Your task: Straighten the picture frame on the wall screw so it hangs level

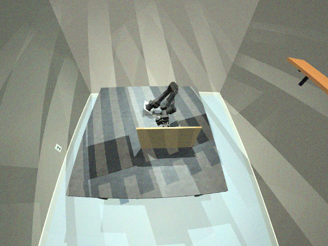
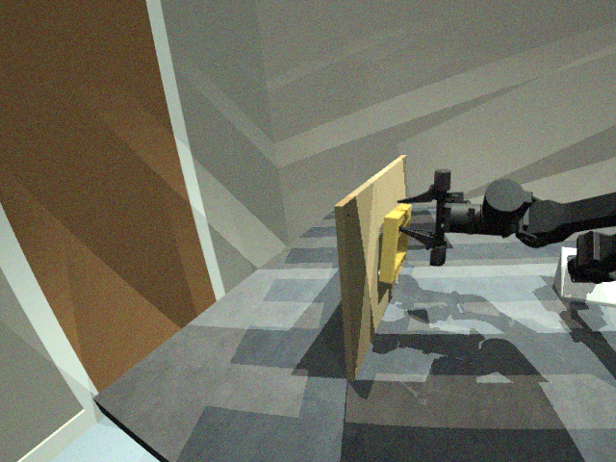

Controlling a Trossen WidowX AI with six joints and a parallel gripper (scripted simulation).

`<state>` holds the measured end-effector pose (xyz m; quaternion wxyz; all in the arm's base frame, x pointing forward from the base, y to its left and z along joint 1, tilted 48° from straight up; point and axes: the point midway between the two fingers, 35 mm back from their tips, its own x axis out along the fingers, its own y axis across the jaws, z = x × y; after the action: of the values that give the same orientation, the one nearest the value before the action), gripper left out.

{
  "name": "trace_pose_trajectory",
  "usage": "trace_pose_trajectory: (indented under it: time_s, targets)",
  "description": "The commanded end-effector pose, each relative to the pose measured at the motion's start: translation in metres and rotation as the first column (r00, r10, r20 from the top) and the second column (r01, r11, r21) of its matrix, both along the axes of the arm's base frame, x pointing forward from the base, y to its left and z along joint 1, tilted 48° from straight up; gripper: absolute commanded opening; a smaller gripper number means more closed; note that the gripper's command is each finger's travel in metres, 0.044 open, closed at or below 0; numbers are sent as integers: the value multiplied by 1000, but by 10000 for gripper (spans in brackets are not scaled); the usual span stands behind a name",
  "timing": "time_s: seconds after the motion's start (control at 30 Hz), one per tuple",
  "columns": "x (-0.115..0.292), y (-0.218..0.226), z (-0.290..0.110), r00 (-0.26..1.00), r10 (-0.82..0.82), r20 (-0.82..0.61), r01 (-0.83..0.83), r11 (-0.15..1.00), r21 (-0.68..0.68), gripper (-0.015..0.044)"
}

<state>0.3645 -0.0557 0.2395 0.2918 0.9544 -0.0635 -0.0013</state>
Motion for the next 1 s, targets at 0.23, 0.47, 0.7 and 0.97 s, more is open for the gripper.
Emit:
trace_pose_trajectory:
  time_s: [0.23, 0.47, 0.7, 0.97]
  targets:
    - [0, -1, 1, 1000, -6, 2, 6, 1000, -7, 260]
    - [0, -1, 1, 1000, -6, 2, 6, 1000, -7, 260]
    - [0, -1, 1, 1000, -6, 2, 6, 1000, -7, 260]
    - [0, -1, 1, 1000, -6, 2, 6, 1000, -7, 70]
